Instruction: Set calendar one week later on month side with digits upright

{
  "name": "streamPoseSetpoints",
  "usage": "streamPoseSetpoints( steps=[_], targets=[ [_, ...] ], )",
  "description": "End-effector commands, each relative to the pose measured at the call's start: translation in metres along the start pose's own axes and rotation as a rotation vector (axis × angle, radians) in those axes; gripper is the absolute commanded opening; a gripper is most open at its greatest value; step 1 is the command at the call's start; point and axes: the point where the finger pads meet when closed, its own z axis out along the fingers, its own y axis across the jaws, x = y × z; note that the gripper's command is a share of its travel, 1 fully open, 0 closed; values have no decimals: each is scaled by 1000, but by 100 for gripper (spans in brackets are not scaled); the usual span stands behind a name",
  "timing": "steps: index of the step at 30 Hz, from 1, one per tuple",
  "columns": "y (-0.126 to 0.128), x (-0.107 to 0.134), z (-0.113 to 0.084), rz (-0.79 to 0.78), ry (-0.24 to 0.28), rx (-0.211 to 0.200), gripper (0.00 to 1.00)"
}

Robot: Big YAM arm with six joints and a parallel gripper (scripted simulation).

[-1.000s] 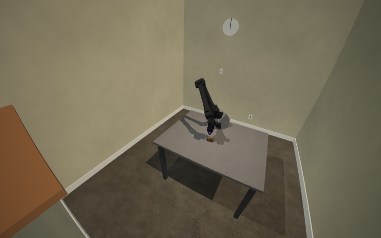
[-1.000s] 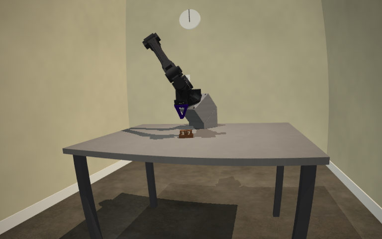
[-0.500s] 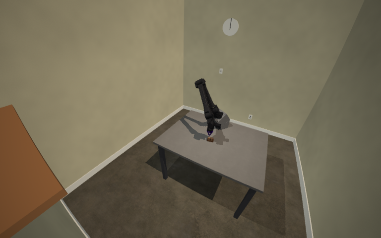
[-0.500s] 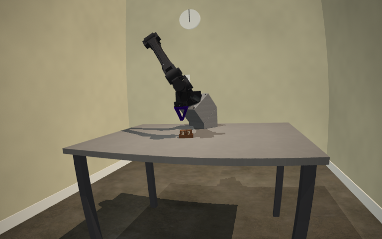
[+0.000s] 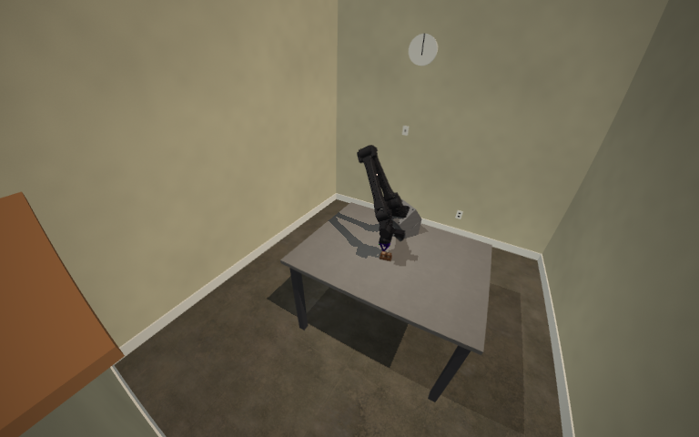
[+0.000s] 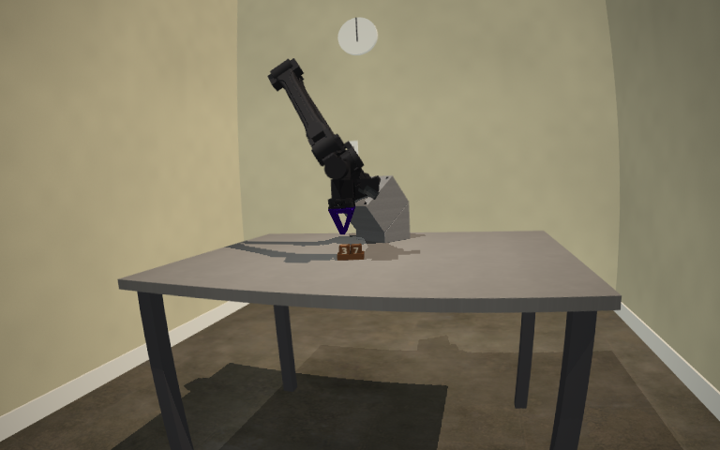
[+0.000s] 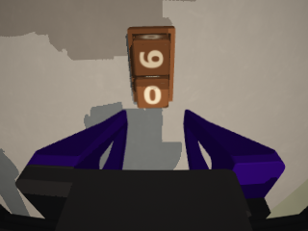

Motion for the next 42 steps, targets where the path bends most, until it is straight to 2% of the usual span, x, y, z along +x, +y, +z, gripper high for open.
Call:
streamPoseSetpoints(
  steps=[1,20,23,27,42],
  targets=[
    [3,0,8,-16,-1,-5,46],
    [4,0,27,-17,1,-6,46],
    [2,-1,26,-20,-2,4,46],
    [5,-2,27,-28,-3,-10,46],
    [4,-1,26,-22,-2,-5,46]
  ],
)
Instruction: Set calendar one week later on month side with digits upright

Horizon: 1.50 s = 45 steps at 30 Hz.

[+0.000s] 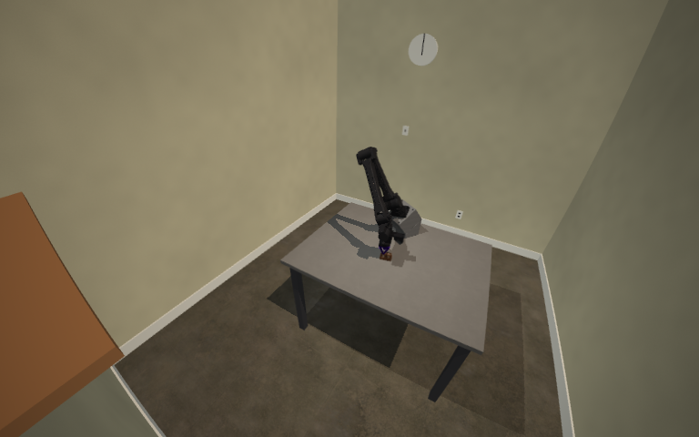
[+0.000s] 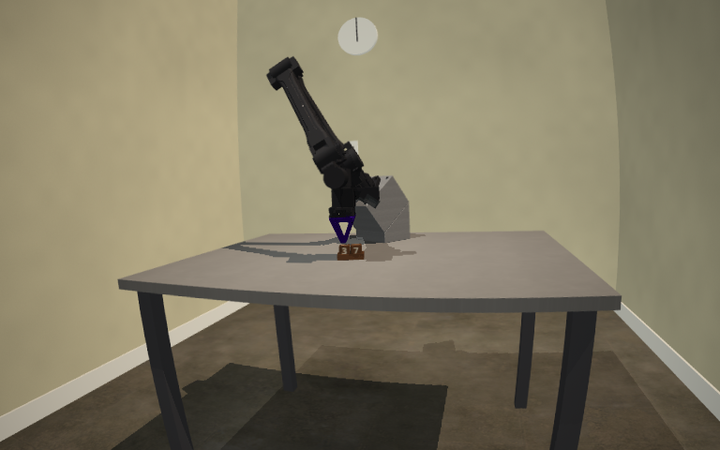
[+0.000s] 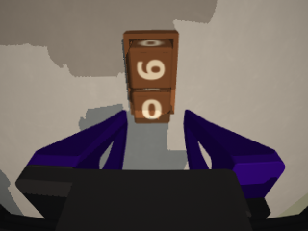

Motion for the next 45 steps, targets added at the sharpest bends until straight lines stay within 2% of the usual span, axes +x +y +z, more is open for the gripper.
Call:
streamPoseSetpoints(
  steps=[1,24,32,45],
  targets=[
    [4,-1,2,-11,-4,-7,46],
    [4,-1,2,-11,-4,-7,46],
    [2,-1,-1,-3,-3,10,46],
    [2,-1,-2,-1,-4,14,46]
  ],
)
